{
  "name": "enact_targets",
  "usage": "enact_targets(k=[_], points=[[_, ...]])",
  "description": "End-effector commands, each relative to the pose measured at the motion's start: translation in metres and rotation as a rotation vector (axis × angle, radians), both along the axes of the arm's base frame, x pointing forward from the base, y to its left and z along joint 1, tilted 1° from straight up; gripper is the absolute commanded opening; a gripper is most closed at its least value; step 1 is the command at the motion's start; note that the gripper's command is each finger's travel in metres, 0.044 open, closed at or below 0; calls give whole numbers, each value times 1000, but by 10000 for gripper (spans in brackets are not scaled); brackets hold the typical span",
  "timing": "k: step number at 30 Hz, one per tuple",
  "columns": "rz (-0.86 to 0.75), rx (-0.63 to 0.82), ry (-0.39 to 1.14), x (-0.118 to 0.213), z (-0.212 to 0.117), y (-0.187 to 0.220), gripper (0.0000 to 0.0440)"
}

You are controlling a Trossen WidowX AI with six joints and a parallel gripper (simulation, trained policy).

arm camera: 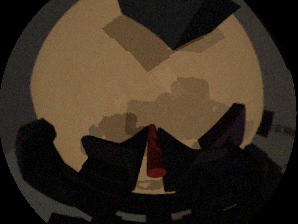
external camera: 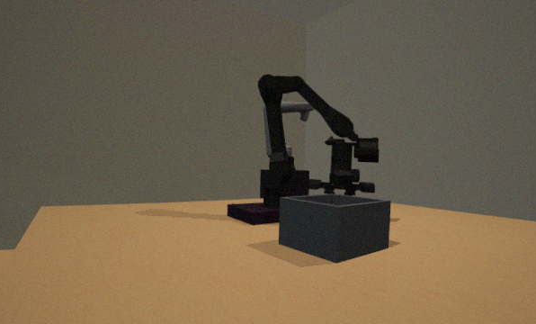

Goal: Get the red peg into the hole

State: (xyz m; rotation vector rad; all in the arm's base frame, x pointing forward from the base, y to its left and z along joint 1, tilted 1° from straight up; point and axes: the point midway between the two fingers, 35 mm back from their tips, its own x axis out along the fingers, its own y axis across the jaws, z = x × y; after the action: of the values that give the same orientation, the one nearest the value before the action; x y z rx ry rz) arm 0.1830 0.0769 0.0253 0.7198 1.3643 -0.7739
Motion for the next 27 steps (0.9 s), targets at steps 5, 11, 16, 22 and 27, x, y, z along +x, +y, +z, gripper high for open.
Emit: enact_targets(k=[5, 11, 16, 22, 27], points=[[61, -49, -74, 12, 28, -13, 0], [107, -91, -117, 20, 51, -25, 0], [130, -123, -148, 27, 72, -35, 0], [143, -158, -179, 38, 95, -49, 0], [132, -180, -194, 48, 106, -65, 0]])
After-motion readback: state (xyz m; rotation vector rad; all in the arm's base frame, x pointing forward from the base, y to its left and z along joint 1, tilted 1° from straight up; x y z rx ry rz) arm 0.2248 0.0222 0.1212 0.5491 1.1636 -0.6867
